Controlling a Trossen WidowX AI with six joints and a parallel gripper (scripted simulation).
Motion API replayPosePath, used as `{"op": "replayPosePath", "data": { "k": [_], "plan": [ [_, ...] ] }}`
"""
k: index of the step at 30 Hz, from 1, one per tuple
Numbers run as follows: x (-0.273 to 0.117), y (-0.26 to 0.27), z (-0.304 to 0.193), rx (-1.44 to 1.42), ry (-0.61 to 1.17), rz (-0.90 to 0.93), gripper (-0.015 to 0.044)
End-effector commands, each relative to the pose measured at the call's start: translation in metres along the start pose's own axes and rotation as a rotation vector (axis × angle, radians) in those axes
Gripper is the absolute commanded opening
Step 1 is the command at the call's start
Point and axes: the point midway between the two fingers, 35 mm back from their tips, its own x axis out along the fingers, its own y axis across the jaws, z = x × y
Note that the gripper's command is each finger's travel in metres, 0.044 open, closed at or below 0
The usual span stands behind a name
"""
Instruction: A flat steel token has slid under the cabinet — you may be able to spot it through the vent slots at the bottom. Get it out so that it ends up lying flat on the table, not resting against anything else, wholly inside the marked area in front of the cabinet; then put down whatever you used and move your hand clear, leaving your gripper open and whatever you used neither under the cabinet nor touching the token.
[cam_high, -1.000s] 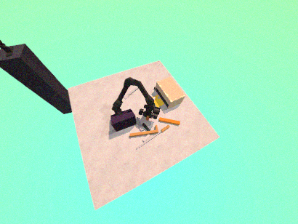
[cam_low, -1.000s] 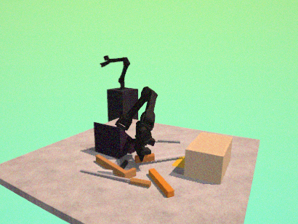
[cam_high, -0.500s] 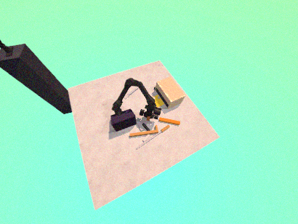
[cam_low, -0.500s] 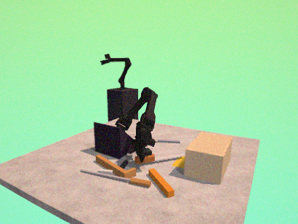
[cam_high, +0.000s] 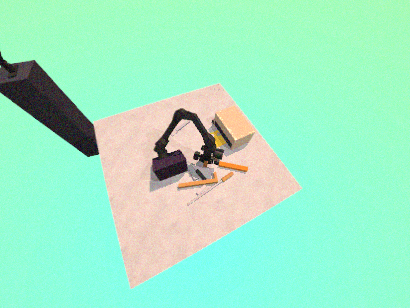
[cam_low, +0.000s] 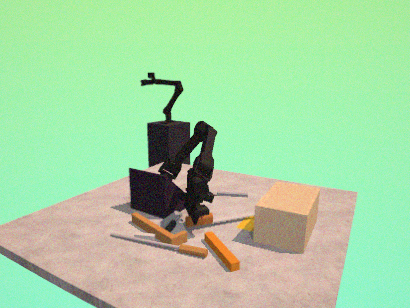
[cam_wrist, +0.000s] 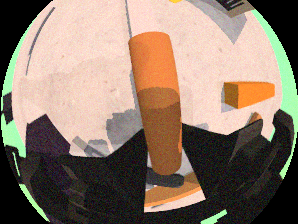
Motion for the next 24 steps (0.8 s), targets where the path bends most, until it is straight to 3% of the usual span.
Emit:
{"op": "replayPosePath", "data": {
  "k": [1, 24],
  "plan": [
    [-0.003, -0.006, -0.001, -0.003, -0.009, -0.008, 0.0],
    [-0.003, -0.023, -0.007, -0.01, -0.008, -0.009, 0.0]
  ]
}}
